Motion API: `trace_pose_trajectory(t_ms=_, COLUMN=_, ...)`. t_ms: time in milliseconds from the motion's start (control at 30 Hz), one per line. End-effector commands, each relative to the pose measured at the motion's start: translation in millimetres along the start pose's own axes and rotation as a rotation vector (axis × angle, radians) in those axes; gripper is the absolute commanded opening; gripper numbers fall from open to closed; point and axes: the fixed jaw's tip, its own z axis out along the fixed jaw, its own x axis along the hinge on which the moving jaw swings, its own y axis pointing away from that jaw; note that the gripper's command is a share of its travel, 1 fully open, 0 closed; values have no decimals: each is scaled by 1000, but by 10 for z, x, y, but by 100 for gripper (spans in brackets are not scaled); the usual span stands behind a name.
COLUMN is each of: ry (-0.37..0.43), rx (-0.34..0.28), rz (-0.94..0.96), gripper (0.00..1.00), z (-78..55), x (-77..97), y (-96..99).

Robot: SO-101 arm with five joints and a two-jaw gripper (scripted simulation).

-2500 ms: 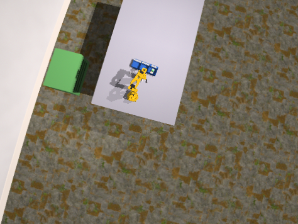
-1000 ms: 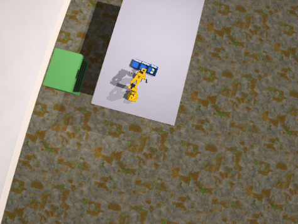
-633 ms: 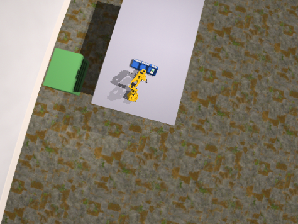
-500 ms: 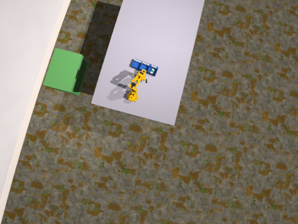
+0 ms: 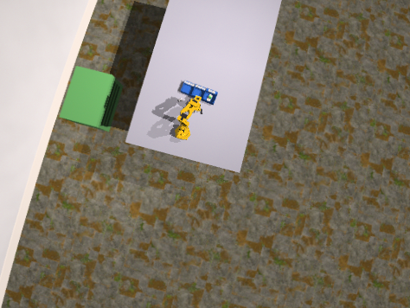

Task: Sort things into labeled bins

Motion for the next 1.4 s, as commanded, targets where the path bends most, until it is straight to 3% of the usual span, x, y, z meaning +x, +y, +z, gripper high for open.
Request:
trace_pose_trajectory(t_ms=0, ry=6, rx=-3, rz=-18, gripper=22, z=22, x=1, y=23)
trace_pose_trajectory(t_ms=767, ry=6, rx=-3, rz=-18, gripper=21, z=22, x=1, y=23)
trace_pose_trajectory(t_ms=1367, ry=6, rx=-3, rz=-18, gripper=10, z=22, x=1, y=23)
